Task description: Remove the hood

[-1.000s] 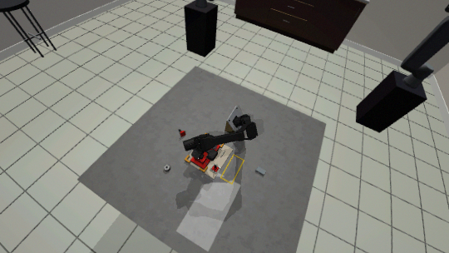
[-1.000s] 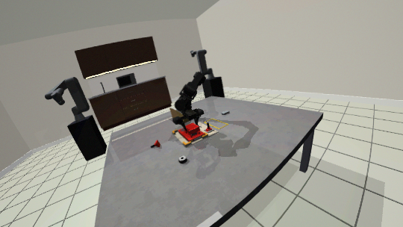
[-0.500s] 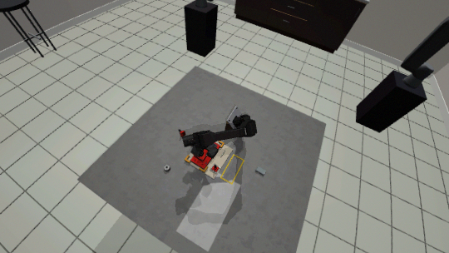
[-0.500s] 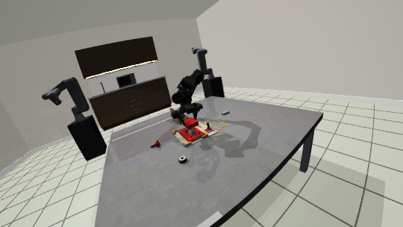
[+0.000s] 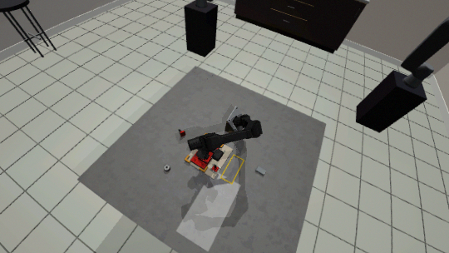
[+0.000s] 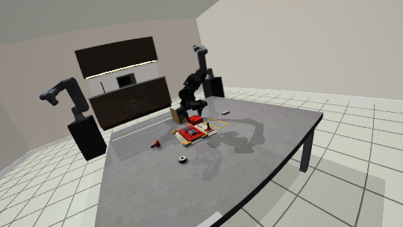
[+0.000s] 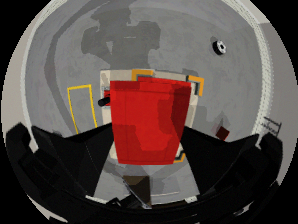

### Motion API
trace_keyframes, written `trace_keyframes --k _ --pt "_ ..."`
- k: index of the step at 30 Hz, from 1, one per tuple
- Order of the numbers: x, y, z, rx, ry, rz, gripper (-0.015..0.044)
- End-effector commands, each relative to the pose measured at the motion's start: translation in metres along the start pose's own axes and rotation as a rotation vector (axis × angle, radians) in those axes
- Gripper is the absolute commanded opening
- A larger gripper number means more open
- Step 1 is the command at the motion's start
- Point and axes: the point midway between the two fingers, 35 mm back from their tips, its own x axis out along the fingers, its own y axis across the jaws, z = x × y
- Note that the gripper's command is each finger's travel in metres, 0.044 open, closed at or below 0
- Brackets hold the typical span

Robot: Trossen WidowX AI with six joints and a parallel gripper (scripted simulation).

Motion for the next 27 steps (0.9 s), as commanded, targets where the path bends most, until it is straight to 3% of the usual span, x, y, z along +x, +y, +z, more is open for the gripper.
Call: trace_keyframes --k 1,27 --pt "-0.002 0.017 -0.001 0.005 -0.002 0.004 0.0000" --pt "-0.007 0.113 -0.023 0.006 -0.001 0.005 0.0000"
